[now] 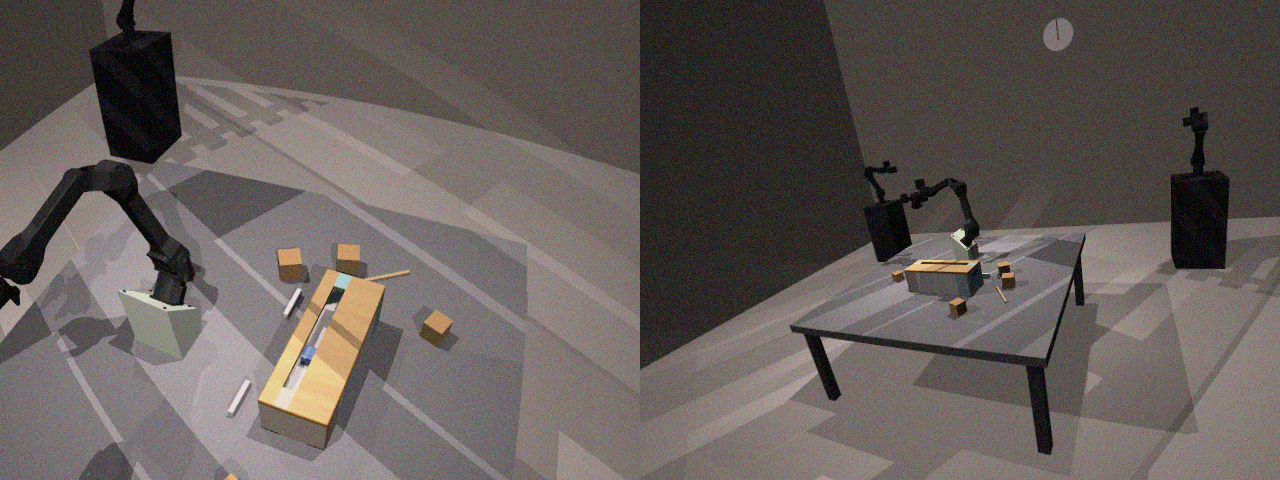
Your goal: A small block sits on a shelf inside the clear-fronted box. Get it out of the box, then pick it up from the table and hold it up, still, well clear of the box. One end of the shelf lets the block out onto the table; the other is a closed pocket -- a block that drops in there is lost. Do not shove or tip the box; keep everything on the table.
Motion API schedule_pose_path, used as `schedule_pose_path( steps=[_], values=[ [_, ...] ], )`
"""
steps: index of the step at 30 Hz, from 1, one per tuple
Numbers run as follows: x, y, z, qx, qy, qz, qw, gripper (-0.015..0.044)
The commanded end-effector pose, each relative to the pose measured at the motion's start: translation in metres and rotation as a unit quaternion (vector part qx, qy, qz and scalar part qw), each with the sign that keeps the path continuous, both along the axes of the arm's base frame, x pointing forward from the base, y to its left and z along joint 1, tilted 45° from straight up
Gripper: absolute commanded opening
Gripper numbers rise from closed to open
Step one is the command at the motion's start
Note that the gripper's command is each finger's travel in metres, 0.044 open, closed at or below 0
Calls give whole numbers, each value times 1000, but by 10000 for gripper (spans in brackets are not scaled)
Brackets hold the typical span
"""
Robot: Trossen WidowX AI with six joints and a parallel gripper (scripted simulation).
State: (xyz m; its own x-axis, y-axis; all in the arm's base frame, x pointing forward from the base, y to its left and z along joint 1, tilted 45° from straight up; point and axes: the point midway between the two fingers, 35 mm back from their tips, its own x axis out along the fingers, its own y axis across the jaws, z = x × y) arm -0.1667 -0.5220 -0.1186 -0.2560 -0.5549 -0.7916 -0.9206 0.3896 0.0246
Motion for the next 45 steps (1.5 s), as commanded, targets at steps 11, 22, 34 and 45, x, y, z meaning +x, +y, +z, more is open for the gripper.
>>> schedule_pose_path(
  steps=[11, 22, 34, 45],
  values=[
    [145, 24, -13, 85, -248, -140, 955, 400],
    [252, 79, -10, 211, -356, -313, 855, 400],
    [341, 161, 11, 328, -335, -528, 708, 400],
    [399, 243, 42, 365, -216, -720, 549, 400]
  ],
)
